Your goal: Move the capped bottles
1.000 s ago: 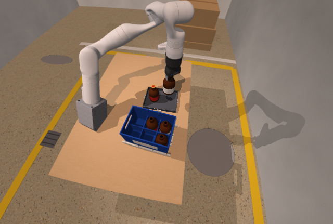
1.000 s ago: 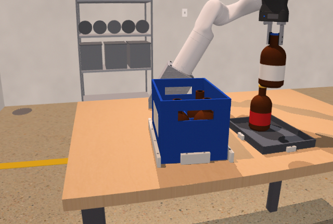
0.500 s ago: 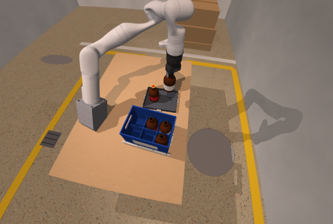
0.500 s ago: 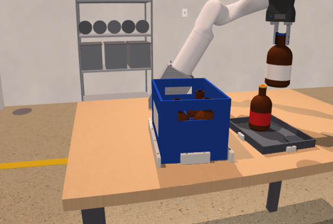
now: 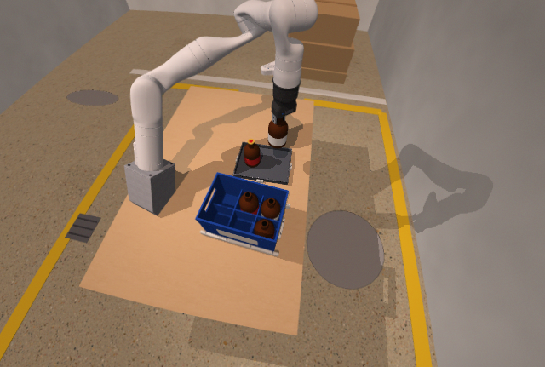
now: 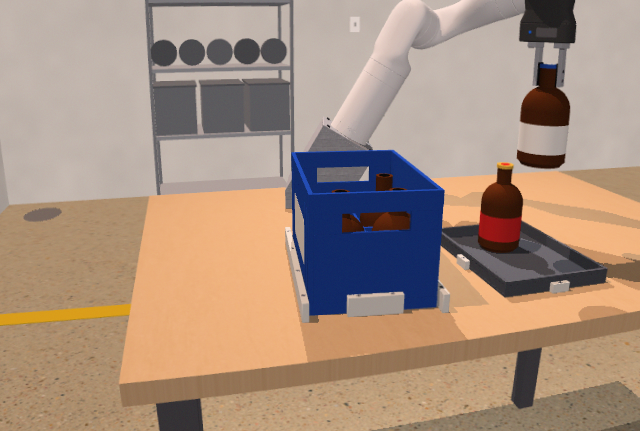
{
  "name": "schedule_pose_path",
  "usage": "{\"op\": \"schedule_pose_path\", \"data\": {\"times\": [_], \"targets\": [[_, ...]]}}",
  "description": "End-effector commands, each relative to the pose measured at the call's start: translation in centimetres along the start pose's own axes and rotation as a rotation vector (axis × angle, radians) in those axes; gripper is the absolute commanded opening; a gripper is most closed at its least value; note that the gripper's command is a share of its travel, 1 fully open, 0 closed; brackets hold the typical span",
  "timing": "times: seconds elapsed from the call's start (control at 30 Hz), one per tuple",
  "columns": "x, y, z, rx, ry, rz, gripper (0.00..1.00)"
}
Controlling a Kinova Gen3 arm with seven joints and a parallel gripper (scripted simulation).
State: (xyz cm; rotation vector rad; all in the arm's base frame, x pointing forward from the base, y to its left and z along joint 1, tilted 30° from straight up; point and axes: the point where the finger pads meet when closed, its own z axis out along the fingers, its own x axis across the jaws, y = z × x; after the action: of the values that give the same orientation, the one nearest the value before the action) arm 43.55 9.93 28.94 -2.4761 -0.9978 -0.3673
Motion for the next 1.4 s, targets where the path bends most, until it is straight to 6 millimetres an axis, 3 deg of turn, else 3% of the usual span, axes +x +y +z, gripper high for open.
{"op": "schedule_pose_path", "data": {"times": [0.0,1.37], "targets": [[0.3,-0.4,0.0,0.001,0.001,-0.007,0.0],[0.5,-0.6,6.0,0.0,0.004,-0.008,0.0]]}}
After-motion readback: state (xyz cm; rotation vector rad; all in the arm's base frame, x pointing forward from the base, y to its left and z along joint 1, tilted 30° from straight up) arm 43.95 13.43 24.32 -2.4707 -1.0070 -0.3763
